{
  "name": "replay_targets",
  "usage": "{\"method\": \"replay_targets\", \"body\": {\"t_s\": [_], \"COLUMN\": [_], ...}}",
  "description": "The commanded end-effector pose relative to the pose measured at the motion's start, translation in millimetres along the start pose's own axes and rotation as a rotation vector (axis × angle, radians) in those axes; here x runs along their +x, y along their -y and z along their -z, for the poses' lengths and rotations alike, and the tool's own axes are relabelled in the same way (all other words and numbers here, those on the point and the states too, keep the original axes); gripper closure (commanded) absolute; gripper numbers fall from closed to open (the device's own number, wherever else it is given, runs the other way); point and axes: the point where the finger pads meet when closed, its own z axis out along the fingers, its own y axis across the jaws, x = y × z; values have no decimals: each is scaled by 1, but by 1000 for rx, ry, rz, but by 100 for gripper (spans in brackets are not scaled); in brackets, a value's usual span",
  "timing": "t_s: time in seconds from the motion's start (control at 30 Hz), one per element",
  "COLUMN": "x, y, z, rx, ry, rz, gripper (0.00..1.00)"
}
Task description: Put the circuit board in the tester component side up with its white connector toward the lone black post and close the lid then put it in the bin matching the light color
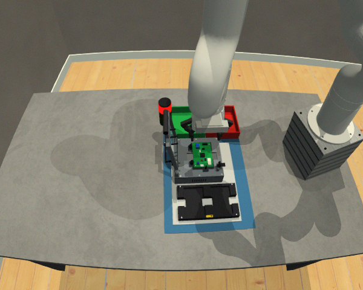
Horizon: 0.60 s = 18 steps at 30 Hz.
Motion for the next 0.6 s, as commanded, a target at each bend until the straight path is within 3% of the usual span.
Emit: {"method": "replay_targets", "body": {"t_s": [0.0,0.57], "x": [0,0], "y": [-1,-1], "z": [-4,-15], "rx": [-9,-9], "ry": [-15,-15], "rz": [0,0], "gripper": [0,0]}}
